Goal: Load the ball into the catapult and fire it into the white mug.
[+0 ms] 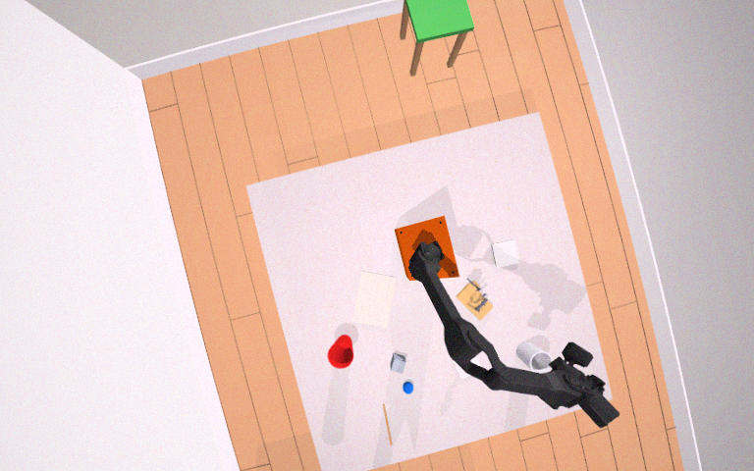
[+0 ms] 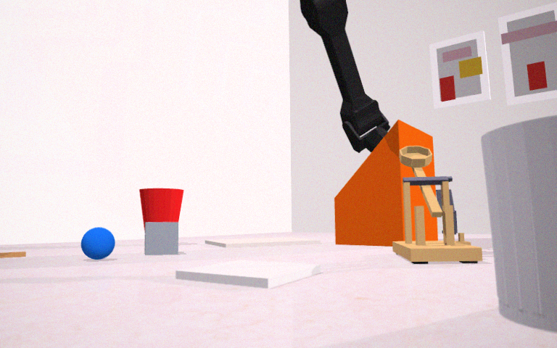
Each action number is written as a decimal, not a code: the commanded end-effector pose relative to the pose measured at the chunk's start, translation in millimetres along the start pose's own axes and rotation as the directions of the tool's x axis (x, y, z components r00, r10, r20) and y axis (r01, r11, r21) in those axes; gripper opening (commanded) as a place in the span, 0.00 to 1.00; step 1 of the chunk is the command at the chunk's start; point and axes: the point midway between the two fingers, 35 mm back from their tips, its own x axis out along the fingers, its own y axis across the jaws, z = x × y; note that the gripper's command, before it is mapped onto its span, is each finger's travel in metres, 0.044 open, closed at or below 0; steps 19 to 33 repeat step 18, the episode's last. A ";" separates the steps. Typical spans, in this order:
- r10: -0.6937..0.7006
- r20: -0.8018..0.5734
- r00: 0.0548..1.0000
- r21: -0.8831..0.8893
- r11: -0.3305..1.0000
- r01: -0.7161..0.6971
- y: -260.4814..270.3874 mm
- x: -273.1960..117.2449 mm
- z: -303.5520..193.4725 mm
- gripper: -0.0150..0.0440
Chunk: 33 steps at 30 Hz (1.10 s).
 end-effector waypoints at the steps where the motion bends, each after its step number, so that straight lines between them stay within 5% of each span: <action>1: 0.002 0.002 1.000 0.006 1.000 -0.002 -0.1 0.0 0.6 1.00; 33: 0.000 0.000 1.000 0.000 1.000 0.000 0.0 0.0 0.0 1.00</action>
